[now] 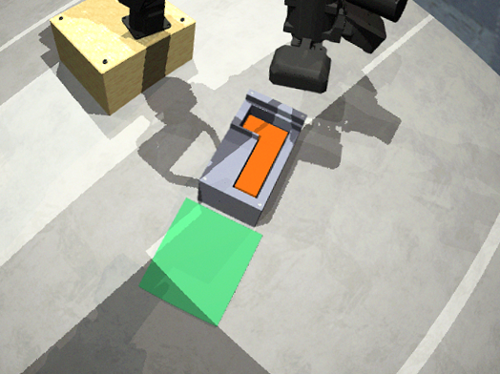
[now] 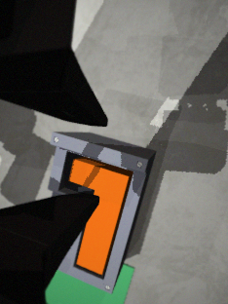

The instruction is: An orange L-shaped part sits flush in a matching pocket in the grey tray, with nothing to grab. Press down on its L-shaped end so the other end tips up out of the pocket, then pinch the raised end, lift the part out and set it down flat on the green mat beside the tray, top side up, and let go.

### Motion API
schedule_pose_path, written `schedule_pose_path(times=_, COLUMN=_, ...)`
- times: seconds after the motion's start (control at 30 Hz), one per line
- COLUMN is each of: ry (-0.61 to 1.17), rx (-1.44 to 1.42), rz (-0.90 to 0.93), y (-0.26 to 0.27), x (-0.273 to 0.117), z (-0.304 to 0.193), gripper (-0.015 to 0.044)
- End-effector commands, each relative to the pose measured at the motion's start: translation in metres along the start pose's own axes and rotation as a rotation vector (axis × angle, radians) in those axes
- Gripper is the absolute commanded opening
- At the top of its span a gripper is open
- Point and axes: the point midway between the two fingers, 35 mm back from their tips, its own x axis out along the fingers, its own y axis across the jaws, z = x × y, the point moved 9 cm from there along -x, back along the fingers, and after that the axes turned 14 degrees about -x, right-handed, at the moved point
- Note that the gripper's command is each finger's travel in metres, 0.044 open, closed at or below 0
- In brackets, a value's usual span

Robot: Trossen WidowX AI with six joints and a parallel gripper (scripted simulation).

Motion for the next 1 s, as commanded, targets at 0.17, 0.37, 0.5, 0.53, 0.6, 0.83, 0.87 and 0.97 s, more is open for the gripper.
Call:
schedule_pose_path(times=0.17, ry=0.156, rx=0.176, rz=0.108, y=-0.016, x=0.012, z=-0.006, gripper=0.018)
schedule_pose_path(times=0.37, ry=0.156, rx=0.176, rz=0.108, y=-0.016, x=0.015, z=-0.006, gripper=0.018)
schedule_pose_path(times=0.5, ry=0.155, rx=0.176, rz=0.108, y=-0.013, x=0.051, z=-0.009, gripper=0.018)
schedule_pose_path(times=0.53, ry=0.156, rx=0.176, rz=0.108, y=-0.012, x=0.063, z=-0.012, gripper=0.018)
schedule_pose_path(times=0.6, ry=0.156, rx=0.176, rz=0.109, y=-0.008, x=0.082, z=-0.016, gripper=0.018)
schedule_pose_path(times=0.83, ry=0.156, rx=0.176, rz=0.109, y=-0.007, x=0.085, z=-0.017, gripper=0.018)
schedule_pose_path(times=0.87, ry=0.156, rx=0.176, rz=0.109, y=-0.007, x=0.085, z=-0.017, gripper=0.018)
schedule_pose_path(times=0.97, ry=0.156, rx=0.176, rz=0.109, y=-0.007, x=0.085, z=-0.017, gripper=0.018)
